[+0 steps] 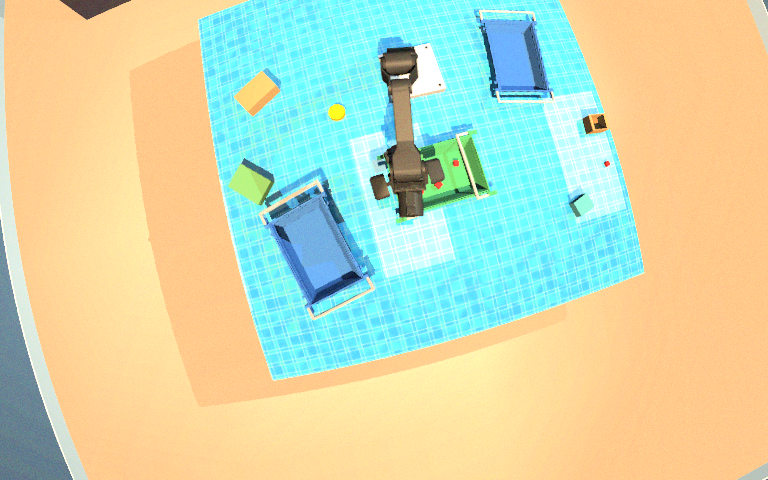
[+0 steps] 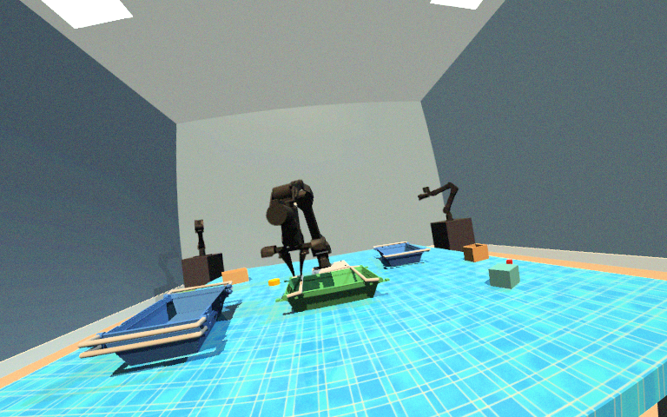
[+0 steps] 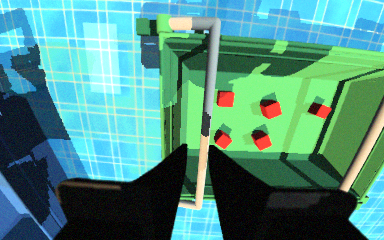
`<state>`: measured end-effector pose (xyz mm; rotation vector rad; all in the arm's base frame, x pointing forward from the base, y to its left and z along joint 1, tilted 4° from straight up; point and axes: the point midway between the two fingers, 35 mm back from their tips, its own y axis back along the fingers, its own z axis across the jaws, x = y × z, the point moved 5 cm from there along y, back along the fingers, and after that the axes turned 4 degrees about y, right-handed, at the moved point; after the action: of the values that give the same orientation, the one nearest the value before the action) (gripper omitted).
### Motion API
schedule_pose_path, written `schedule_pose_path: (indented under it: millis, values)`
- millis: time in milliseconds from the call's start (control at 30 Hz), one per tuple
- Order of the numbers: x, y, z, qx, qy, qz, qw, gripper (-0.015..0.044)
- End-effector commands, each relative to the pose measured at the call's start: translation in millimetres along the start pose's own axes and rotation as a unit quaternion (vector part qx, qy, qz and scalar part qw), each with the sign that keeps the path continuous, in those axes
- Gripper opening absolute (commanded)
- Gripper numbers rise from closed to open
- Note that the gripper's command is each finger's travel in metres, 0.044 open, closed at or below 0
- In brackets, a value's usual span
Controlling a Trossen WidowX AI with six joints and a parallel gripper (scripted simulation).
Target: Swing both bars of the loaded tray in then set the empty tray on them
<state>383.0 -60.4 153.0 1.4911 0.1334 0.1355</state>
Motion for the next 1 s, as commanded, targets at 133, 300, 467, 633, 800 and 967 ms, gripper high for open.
schedule_pose_path:
  millis: [133,300,467,633,800,967]
  values:
    - [0.2,4.8,0.4,-0.001,0.000,0.002,1.000,0.0086]
    - [0.2,4.8,0.4,-0.001,0.000,0.002,1.000,0.0086]
    - [0.2,4.8,0.4,-0.001,0.000,0.002,1.000,0.0086]
    - [0.2,4.8,0.4,-0.001,0.000,0.002,1.000,0.0086]
    - [0.2,4.8,0.4,-0.001,0.000,0.002,1.000,0.0007]
    - [0.2,4.8,0.4,-0.001,0.000,0.002,1.000,0.0000]
